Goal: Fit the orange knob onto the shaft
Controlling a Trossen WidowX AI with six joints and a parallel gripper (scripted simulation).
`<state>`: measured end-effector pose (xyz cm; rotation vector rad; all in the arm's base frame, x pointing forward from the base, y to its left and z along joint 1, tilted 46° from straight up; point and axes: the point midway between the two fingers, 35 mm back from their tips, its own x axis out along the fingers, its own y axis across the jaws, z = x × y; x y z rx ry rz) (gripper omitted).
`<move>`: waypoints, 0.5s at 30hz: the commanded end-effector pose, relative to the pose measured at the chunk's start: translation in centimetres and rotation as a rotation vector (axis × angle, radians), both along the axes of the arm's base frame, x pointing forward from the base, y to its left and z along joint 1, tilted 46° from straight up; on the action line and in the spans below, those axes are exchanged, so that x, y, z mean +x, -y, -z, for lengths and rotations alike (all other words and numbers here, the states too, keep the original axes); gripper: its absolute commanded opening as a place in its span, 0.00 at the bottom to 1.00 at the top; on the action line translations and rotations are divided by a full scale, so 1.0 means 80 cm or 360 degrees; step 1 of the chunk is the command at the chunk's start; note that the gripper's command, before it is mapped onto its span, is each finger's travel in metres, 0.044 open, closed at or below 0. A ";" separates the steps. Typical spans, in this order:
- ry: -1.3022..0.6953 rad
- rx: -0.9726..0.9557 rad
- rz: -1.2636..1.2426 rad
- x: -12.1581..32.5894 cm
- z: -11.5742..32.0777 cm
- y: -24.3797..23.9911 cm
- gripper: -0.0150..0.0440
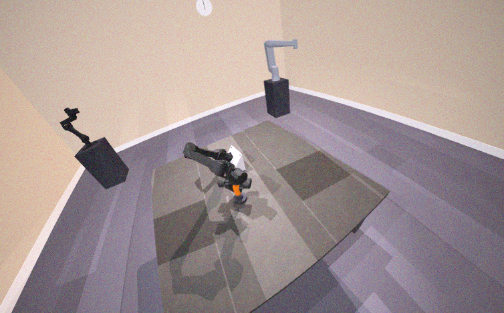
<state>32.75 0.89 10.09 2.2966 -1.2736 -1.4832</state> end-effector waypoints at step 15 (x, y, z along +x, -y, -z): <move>-0.0217 -0.0052 -0.0233 0.007 -0.005 -0.003 0.25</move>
